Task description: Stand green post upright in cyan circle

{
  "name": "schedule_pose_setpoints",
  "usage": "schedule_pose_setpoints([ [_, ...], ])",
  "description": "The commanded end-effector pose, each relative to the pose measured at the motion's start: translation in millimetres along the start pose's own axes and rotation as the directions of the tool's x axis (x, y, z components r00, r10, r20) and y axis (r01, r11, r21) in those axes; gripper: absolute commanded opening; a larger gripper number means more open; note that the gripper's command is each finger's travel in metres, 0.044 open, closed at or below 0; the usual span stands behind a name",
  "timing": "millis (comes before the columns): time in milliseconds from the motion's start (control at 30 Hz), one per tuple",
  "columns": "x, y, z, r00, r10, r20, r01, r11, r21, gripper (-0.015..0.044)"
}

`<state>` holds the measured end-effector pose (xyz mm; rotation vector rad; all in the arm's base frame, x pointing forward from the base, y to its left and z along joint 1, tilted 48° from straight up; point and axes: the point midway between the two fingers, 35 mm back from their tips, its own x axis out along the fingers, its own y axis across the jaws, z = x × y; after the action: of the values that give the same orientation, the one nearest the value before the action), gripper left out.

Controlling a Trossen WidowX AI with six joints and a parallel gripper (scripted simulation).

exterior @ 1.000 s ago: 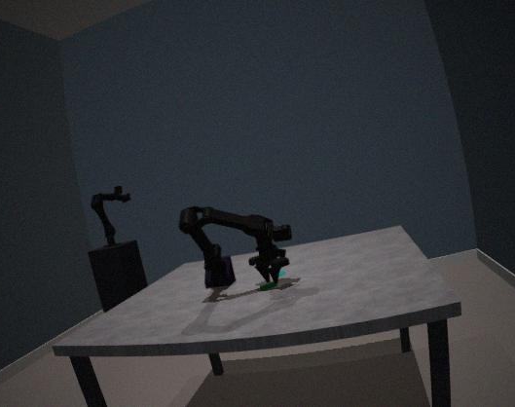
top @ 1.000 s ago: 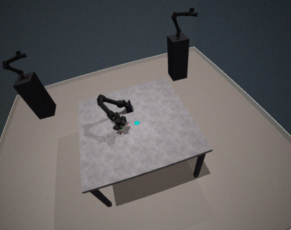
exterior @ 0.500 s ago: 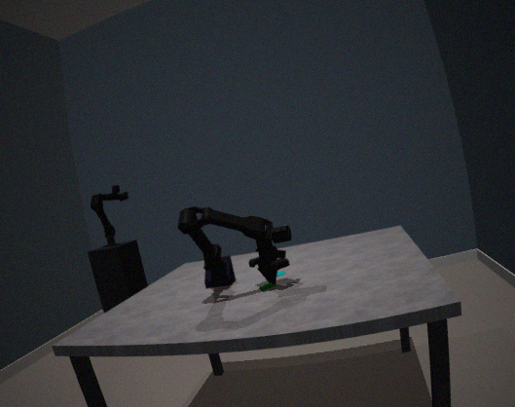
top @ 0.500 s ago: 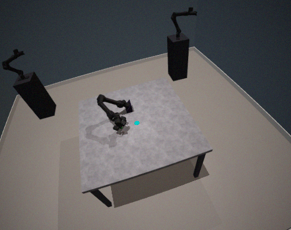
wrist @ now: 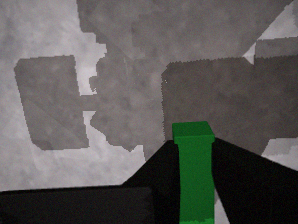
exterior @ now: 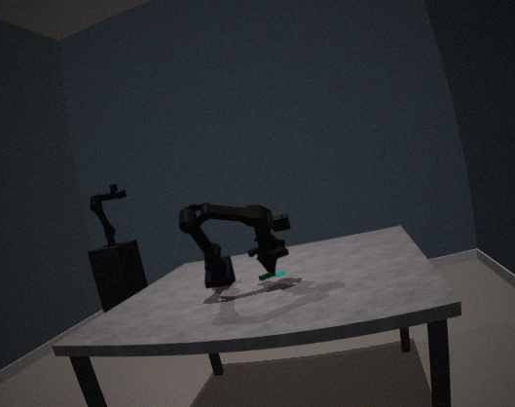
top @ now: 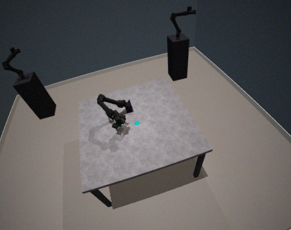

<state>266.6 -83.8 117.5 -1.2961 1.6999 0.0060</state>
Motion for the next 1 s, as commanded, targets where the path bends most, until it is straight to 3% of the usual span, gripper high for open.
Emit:
schedule_pose_setpoints([
  [0, -12, 1, 2, 1.000, 0.005, 0.001, -0.005, 1.000, -0.004, 0.0023],
  [667, -75, 4, -3, 1.000, -0.001, -0.010, 0.001, 1.000, -0.004, 0.0023],
  [967, -79, 12, 12, 1.000, 0.002, -0.003, -0.002, 0.999, -0.039, 0.0023],
])
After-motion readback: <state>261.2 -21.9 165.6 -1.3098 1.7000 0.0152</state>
